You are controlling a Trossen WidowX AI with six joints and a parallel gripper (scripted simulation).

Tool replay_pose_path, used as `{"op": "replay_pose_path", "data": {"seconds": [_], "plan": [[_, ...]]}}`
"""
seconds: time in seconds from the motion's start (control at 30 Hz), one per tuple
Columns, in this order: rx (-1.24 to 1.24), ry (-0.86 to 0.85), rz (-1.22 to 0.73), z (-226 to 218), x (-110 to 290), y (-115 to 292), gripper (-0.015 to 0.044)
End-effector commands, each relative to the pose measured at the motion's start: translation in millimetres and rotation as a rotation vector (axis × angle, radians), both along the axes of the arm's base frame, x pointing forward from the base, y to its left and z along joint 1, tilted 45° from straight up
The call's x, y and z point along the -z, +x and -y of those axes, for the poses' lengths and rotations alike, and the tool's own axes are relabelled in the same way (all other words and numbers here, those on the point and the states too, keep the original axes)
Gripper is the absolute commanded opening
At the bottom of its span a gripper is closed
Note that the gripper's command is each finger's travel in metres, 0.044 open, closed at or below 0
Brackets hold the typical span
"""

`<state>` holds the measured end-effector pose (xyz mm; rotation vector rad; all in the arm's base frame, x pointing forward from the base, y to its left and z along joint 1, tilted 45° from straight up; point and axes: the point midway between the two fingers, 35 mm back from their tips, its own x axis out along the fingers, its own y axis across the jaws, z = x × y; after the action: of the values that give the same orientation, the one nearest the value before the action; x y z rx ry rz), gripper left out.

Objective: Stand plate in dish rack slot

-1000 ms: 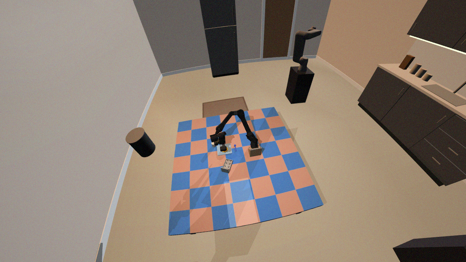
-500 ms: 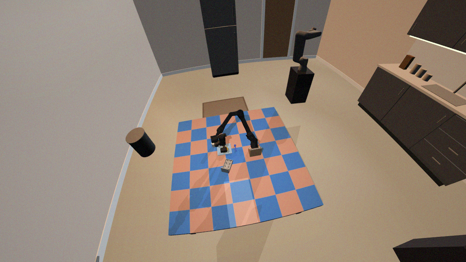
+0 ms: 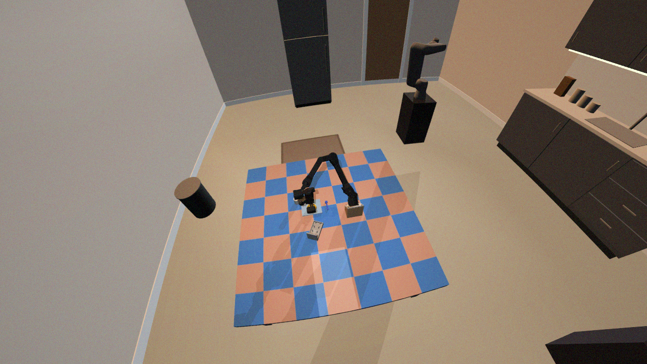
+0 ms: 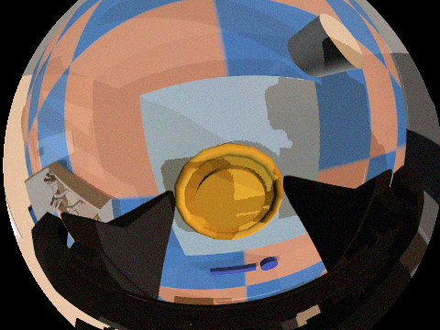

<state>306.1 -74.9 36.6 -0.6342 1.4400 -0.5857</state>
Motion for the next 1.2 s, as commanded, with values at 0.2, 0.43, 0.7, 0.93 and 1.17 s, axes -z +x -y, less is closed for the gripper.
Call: {"op": "replay_pose_path", "data": {"seconds": [0.2,0.43,0.7,0.93,1.17], "plan": [[-0.004,-0.005,-0.01,1,2,-2,0.0381],[-0.004,-0.005,-0.01,1,2,-2,0.0335],[-0.011,0.009,0.008,-18,-11,4,0.0144],[-0.019,0.022,0.016,-45,-32,9,0.0],[-0.024,0.024,0.008,-70,-54,9,0.0]]}}
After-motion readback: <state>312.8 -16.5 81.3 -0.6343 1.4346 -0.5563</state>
